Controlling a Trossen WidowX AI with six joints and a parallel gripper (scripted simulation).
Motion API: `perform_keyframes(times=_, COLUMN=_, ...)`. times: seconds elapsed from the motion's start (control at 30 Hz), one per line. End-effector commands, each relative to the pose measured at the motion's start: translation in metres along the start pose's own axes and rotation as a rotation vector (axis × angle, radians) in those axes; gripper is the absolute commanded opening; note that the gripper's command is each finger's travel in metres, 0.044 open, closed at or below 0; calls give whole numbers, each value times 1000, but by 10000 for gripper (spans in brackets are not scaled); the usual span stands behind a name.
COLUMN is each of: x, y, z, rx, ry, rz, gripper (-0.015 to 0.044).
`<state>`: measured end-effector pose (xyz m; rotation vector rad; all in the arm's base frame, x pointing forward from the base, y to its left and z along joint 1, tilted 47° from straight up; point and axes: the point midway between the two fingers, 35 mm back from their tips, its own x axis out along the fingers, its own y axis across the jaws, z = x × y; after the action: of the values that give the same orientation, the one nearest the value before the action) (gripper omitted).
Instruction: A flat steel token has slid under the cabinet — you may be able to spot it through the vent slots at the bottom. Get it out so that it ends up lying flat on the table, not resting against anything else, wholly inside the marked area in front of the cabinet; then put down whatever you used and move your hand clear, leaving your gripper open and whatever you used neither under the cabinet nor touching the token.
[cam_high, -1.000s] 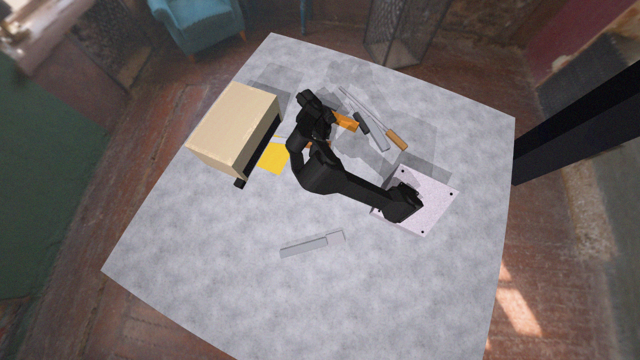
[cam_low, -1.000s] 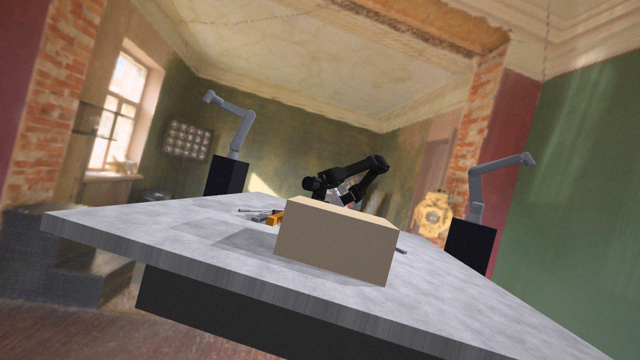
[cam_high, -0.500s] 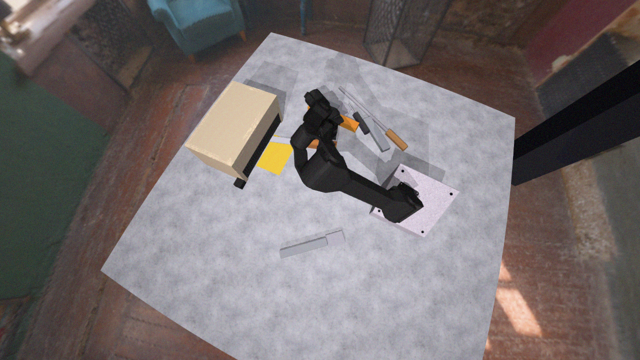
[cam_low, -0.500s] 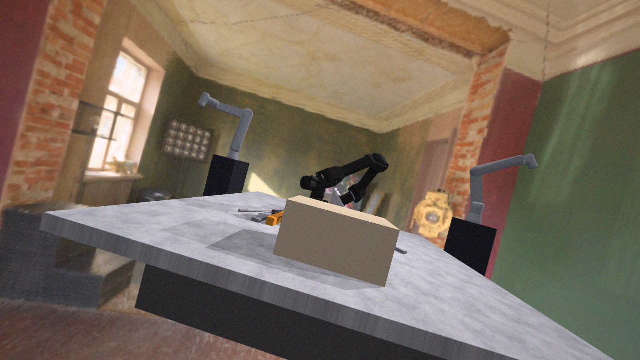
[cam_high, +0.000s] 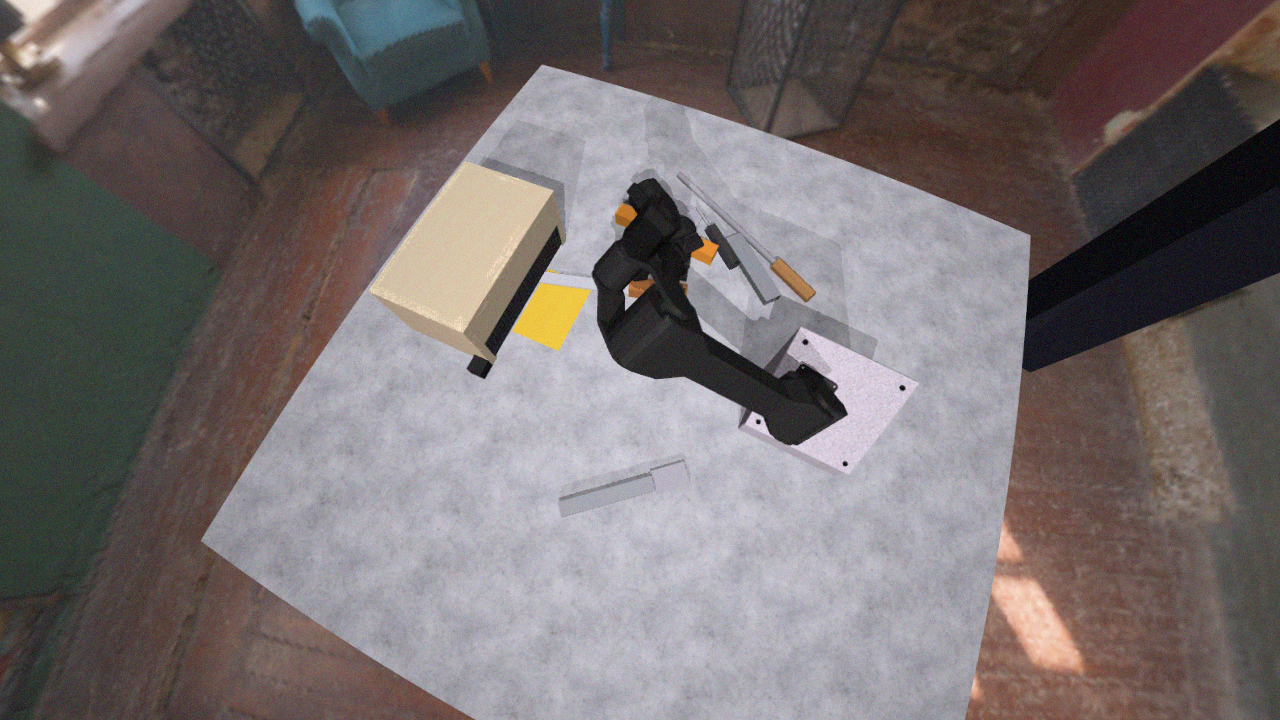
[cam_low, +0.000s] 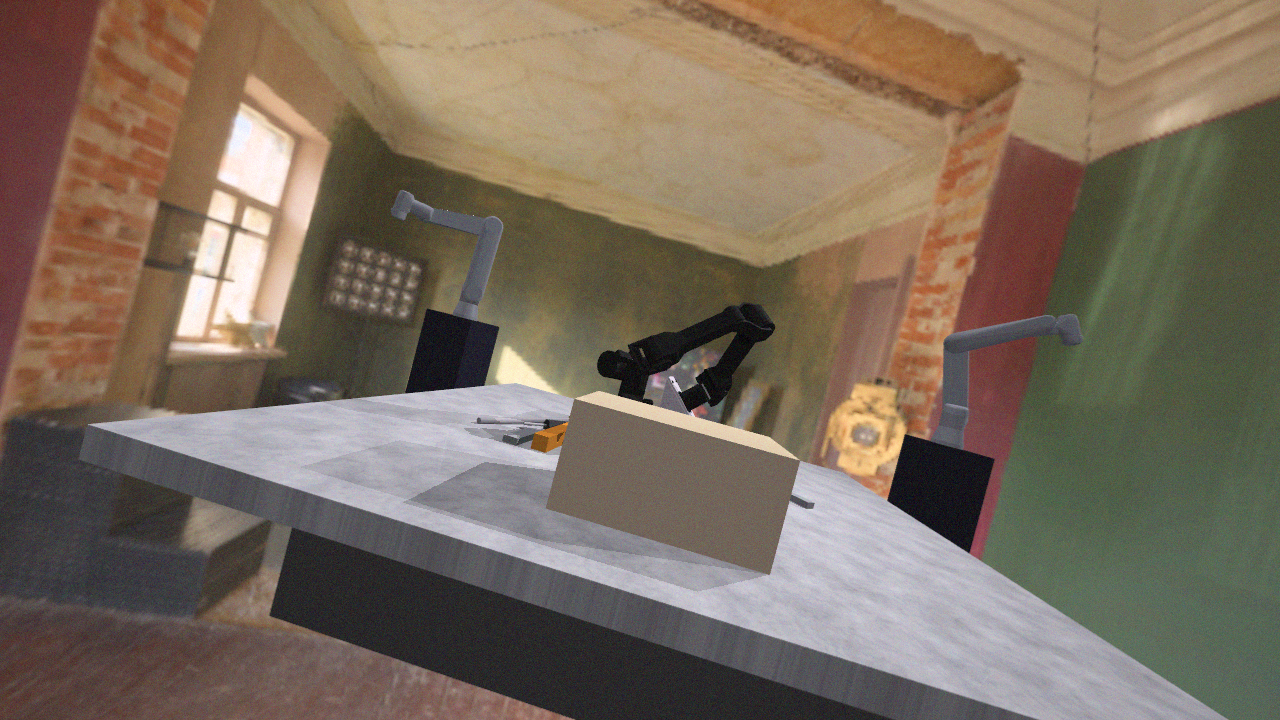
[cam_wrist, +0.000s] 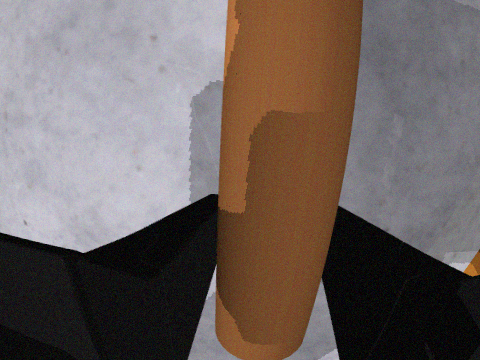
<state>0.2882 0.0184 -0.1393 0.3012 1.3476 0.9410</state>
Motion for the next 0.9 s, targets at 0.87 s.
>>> perform_keyframes(times=0.87, x=-2, y=-3, z=-42, rx=17, ry=3, rz=-1, gripper=0)
